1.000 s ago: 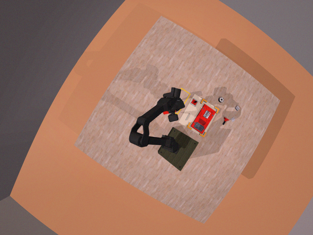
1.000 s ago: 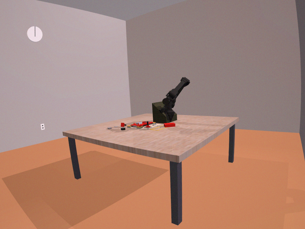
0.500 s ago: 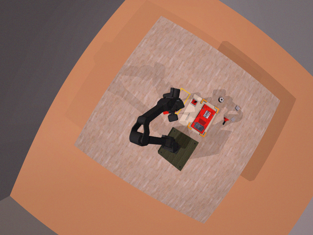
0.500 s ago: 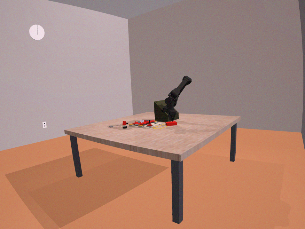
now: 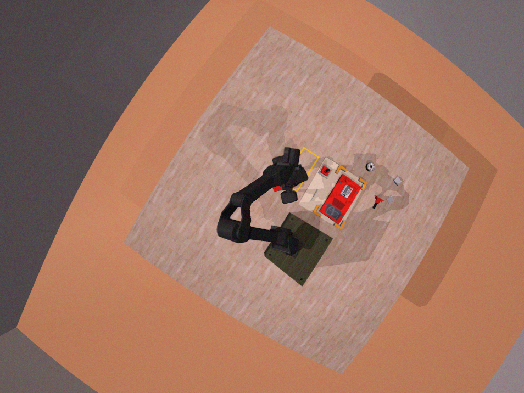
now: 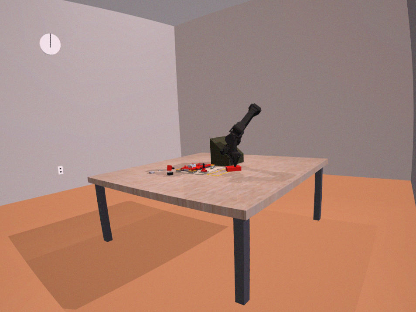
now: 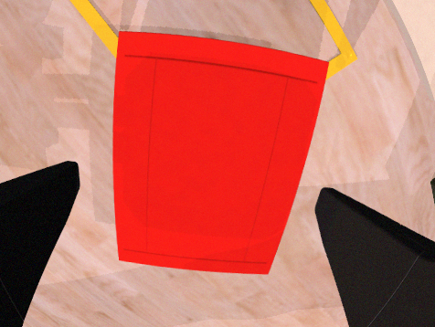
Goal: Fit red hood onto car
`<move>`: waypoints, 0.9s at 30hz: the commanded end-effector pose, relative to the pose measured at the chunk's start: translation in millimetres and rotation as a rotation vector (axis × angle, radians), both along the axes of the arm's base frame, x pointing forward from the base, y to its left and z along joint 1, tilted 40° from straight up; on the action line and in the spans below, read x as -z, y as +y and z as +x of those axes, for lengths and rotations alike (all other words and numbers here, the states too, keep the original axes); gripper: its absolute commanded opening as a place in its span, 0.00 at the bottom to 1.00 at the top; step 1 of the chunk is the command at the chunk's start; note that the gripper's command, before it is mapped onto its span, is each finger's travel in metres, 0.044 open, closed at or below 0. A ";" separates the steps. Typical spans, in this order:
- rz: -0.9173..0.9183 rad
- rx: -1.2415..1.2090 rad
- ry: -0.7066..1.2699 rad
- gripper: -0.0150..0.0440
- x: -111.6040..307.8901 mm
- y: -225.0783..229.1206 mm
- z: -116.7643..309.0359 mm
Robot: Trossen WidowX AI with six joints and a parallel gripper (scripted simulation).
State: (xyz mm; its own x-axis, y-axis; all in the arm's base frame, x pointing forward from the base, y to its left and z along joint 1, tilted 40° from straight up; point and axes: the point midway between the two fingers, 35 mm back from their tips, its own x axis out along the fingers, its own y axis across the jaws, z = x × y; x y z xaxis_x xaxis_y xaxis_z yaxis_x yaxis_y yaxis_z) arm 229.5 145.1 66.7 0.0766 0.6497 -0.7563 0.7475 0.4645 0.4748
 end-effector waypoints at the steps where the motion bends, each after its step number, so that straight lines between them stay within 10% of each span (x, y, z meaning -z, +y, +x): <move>1: -0.006 0.004 0.010 1.00 3.5 0.2 -0.5; 27: -0.006 0.004 0.010 1.00 12.6 7.8 0.5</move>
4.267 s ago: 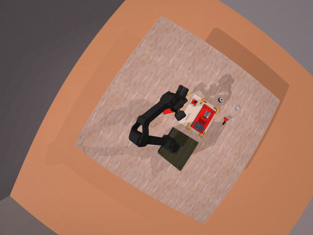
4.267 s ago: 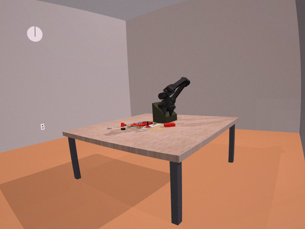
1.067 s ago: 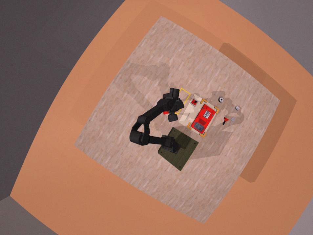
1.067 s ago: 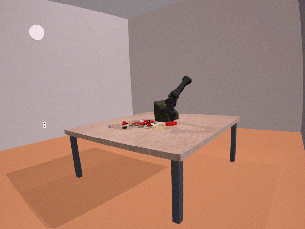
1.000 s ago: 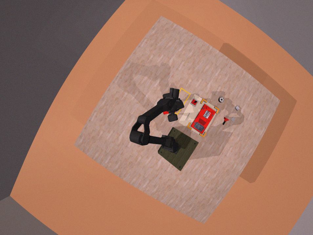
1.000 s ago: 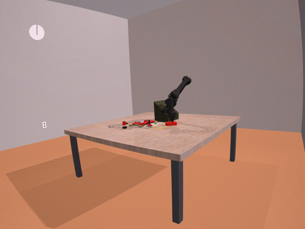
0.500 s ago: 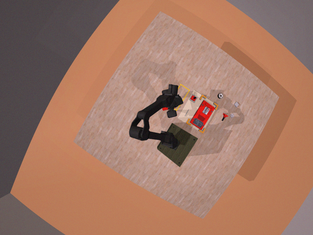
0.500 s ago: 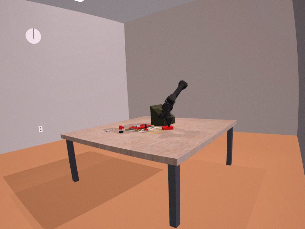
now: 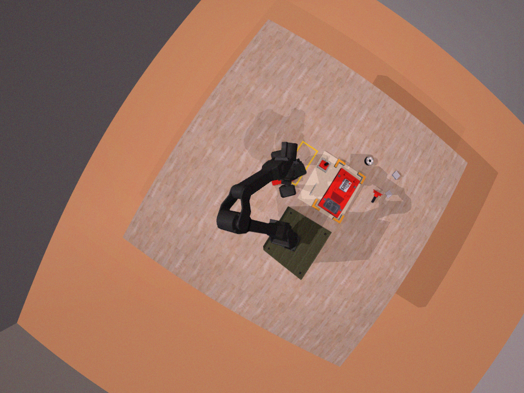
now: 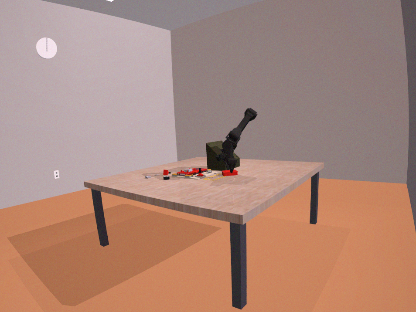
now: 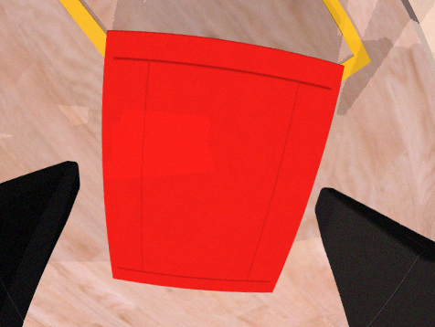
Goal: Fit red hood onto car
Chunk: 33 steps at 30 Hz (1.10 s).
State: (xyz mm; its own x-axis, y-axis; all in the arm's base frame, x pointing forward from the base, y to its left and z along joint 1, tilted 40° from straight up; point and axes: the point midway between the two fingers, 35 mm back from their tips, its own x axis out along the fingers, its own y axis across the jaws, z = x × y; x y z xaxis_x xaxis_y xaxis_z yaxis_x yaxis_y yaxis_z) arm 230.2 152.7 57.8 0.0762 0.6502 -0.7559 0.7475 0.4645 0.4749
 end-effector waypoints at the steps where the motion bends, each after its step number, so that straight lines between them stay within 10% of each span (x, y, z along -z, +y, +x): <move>1: -0.007 0.004 0.009 1.00 4.1 0.6 -0.2; 17: -0.006 0.004 0.010 1.00 9.8 5.5 0.0; 33: 0.001 0.001 0.001 0.69 6.2 5.2 0.3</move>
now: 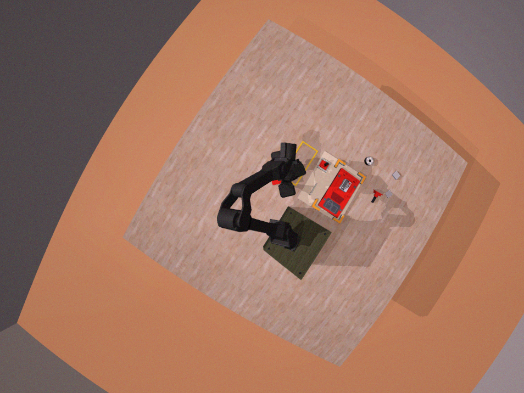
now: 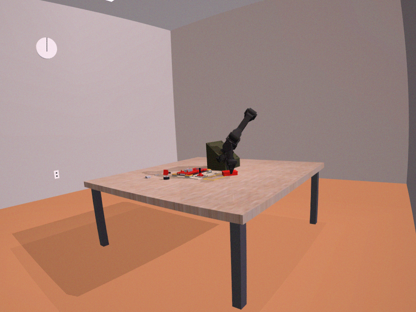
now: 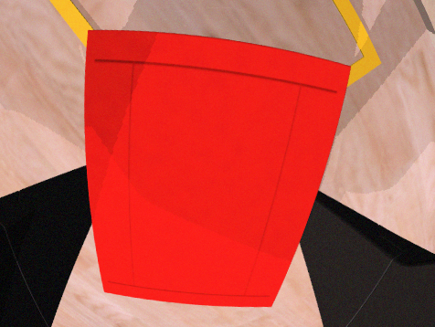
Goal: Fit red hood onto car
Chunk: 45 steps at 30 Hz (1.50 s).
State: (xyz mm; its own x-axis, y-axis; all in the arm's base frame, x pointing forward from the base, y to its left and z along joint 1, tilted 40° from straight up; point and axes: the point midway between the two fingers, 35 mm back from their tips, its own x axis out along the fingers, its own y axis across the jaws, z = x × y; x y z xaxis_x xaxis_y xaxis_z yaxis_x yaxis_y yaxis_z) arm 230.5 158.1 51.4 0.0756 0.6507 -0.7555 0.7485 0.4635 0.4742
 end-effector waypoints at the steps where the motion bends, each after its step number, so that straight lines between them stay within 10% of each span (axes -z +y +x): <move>1: 0.000 0.000 0.000 0.64 -0.5 -0.5 -0.1; 10: -0.001 0.000 0.000 0.25 -9.3 -7.9 -0.8; 45: -0.004 0.000 0.000 0.25 -73.2 -62.5 -6.4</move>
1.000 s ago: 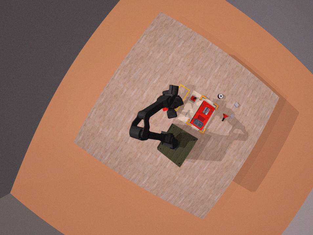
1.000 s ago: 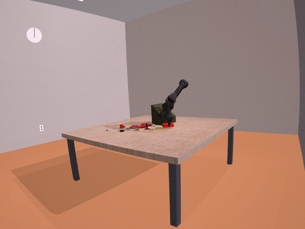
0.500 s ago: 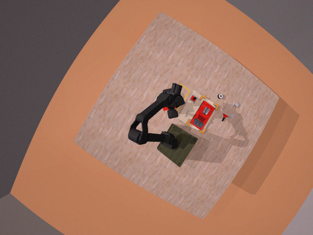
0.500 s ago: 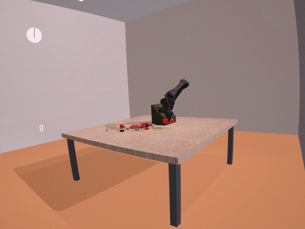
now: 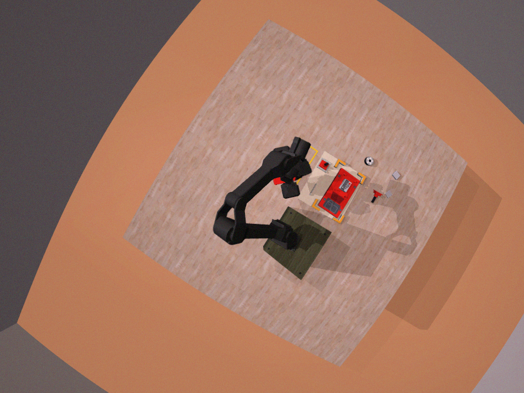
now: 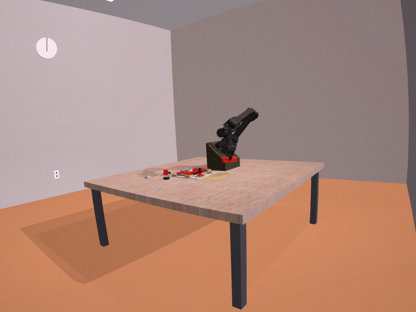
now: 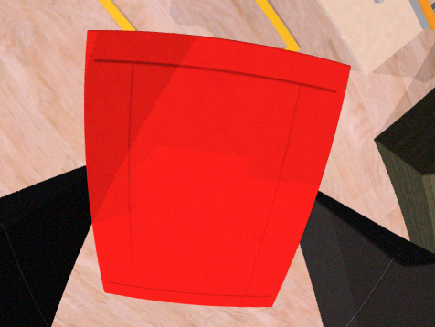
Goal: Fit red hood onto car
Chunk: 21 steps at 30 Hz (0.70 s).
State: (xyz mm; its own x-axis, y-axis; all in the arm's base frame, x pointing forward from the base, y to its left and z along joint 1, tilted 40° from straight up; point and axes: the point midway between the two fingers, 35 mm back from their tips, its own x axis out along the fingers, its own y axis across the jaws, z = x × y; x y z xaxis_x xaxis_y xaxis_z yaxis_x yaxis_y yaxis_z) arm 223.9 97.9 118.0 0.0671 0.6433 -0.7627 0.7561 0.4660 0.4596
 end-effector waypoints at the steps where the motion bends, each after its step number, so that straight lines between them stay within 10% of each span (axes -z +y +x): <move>1: 0.005 -0.003 -0.013 0.25 -7.1 -2.8 0.1; 21: -0.032 -0.093 -0.079 0.25 13.0 -31.8 32.3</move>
